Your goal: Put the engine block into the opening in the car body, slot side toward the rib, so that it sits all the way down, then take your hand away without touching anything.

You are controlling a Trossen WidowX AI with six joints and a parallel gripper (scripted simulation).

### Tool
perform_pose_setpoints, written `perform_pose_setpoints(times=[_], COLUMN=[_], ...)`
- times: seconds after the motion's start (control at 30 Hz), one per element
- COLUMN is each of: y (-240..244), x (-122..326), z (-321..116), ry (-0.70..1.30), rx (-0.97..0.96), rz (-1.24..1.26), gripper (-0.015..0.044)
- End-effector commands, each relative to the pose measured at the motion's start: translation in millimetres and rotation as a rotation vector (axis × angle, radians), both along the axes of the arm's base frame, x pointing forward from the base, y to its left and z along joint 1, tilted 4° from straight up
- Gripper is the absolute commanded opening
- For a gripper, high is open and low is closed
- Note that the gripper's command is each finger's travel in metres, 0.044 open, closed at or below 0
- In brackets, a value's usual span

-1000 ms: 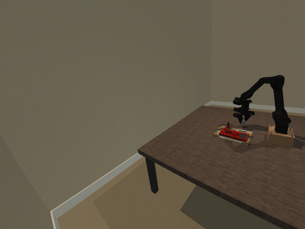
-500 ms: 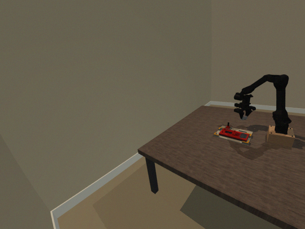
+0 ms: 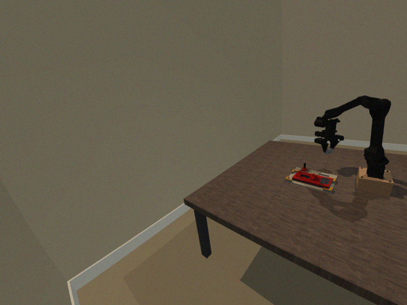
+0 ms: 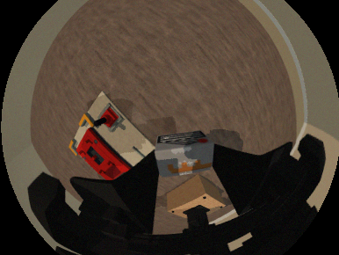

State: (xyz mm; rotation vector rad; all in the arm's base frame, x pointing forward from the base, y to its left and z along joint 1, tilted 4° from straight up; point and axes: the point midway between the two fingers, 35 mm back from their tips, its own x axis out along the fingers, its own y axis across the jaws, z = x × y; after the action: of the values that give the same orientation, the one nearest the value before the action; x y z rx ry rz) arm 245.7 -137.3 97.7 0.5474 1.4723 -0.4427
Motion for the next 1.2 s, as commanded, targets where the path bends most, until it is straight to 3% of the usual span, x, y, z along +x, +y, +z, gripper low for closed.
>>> perform_pose_setpoints(times=[0.0, 0.2, 0.57, 1.17], y=[-2, 1, 2, 14], x=[-1, 0, -2, -16], z=[10, -10, -6, -15], ry=[-0.009, -0.009, -0.065, -0.521], rx=[-0.012, -0.012, -0.054, -0.392], rz=[0.005, 0.005, 0.000, -0.040], gripper=[0.0000, 0.0000, 0.0000, 0.0000])
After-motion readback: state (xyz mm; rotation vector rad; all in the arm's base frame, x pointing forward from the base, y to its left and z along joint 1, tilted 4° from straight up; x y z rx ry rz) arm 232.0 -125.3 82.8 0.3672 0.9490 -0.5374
